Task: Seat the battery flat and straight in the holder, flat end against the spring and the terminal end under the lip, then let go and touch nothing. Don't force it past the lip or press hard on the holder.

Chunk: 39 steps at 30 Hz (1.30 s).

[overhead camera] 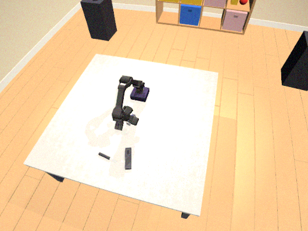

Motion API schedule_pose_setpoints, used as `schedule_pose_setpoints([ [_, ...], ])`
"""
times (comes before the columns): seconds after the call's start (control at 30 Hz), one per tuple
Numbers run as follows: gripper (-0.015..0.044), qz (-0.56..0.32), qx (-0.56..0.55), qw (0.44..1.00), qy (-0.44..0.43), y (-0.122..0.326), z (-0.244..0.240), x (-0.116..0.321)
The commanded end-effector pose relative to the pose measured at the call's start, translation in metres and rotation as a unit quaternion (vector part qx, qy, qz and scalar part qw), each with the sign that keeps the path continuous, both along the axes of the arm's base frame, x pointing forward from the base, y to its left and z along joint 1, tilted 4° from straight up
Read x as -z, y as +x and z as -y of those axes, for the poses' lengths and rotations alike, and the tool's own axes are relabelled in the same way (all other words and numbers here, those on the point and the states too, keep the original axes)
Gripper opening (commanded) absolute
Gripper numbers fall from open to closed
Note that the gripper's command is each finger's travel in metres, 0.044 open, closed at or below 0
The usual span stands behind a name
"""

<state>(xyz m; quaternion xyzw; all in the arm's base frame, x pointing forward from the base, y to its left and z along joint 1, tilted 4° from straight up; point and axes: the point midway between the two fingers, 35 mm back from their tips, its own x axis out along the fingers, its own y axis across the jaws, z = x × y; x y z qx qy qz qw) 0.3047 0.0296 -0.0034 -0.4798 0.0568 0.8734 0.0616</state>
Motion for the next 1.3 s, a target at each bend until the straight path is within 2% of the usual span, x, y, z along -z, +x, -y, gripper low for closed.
schedule_pose_setpoints([
  [0.0,0.0077,0.003,-0.004,1.0,0.0,0.0049,0.001,0.0022],
  [1.27,0.0077,0.071,-0.01,0.997,-0.014,0.0042,0.0002,0.0062],
])
